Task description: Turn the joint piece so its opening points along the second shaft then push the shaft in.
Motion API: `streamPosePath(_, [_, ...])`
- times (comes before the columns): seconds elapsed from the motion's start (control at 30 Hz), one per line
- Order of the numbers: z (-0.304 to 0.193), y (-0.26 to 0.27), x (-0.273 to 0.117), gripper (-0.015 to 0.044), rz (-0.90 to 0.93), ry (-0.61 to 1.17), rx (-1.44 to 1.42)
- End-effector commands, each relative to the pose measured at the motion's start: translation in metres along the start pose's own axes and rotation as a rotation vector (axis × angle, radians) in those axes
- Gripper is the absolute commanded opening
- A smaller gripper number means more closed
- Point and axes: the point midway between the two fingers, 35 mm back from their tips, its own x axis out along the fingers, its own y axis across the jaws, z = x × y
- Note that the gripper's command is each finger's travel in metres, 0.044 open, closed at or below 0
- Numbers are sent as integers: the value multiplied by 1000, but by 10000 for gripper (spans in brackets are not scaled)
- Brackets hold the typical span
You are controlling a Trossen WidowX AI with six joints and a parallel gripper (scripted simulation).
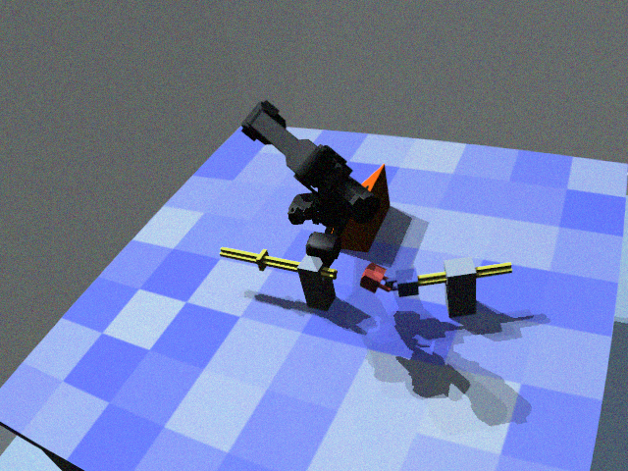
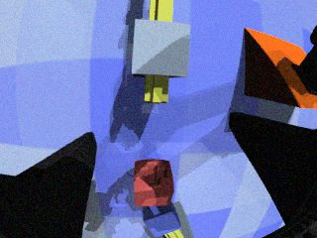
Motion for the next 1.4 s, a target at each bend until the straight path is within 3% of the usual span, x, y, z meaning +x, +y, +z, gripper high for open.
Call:
streamPosePath(0.0, [-1,0,3,440,0,-18,93])
streamPosePath(0.27, [-2,0,8,440,0,-27,162])
streamPosePath(0.7, [-12,2,62,440,1,-29,163])
streamPosePath(1.37, [-79,12,51,440,2,-25,163])
